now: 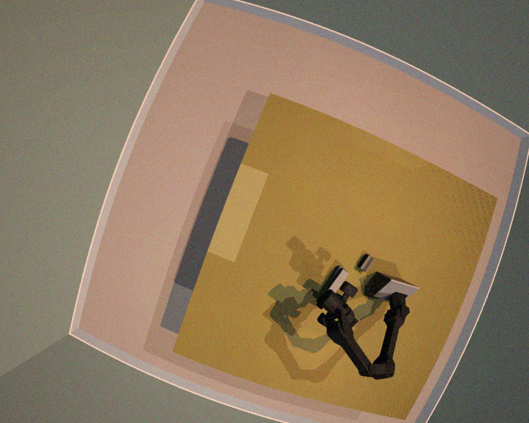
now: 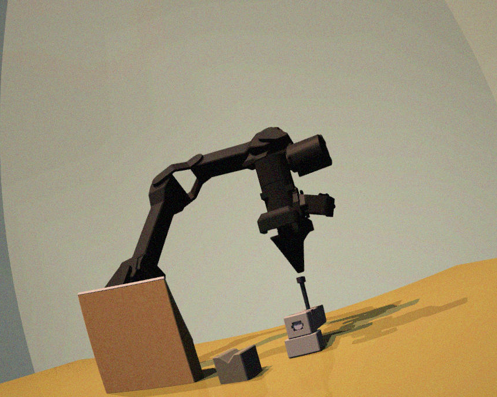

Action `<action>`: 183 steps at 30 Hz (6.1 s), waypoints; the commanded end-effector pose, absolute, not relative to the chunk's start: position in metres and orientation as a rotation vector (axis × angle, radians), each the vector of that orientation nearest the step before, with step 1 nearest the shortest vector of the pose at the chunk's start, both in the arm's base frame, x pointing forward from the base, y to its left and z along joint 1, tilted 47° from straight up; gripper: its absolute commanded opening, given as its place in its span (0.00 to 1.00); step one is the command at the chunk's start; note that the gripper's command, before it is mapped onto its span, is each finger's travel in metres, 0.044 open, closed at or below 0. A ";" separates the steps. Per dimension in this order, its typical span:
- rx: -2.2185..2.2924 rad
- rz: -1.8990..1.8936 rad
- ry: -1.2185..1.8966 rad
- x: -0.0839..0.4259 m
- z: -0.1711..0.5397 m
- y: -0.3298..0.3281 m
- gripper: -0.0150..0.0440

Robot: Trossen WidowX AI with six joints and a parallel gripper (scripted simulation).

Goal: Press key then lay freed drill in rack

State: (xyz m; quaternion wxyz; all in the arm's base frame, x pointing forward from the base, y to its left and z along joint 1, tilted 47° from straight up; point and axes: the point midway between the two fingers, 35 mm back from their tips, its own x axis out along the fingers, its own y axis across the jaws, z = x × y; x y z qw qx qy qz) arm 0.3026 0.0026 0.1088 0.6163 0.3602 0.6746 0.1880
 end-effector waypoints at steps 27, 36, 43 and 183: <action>0.841 0.437 1.562 0.302 0.098 0.016 0.25; 0.841 0.437 1.562 0.299 0.097 0.018 0.25; 0.841 0.437 1.562 0.298 0.096 0.020 0.25; -0.395 1.366 0.776 0.262 -0.066 -0.028 1.00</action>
